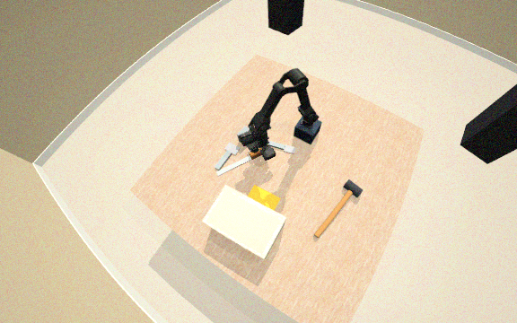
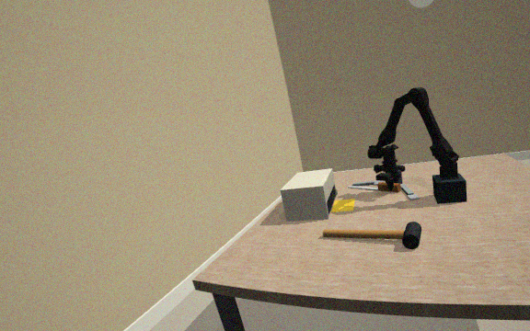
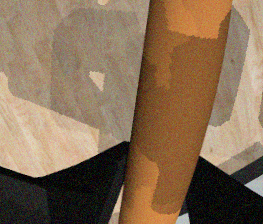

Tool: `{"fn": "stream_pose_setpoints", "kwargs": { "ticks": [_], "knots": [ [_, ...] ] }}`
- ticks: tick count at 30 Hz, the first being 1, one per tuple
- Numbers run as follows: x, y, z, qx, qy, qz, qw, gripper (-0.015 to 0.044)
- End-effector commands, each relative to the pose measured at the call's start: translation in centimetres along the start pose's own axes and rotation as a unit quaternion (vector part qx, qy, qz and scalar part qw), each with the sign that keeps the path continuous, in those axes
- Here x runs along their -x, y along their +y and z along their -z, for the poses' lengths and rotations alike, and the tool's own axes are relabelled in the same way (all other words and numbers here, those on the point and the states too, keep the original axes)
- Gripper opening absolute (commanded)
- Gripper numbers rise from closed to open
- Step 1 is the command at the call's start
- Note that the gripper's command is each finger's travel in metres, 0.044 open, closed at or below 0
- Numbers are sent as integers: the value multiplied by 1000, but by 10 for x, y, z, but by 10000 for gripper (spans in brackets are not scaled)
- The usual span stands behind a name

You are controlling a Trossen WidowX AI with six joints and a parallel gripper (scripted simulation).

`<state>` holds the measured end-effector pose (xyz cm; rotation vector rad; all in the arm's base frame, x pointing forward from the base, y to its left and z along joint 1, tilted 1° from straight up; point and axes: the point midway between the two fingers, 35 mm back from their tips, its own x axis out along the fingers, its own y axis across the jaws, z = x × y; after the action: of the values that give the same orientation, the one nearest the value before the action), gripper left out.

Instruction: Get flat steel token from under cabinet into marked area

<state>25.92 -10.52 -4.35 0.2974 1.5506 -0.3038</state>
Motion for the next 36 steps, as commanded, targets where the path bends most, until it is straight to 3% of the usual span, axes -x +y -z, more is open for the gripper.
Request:
{"fn": "stream_pose_setpoints", "kwargs": {
  "ticks": [1,36],
  "knots": [
    [1,-5,-3,-3,-2,3,1000,0],
    [1,-30,-16,-3,-2,4,1000,0]
  ]
}}
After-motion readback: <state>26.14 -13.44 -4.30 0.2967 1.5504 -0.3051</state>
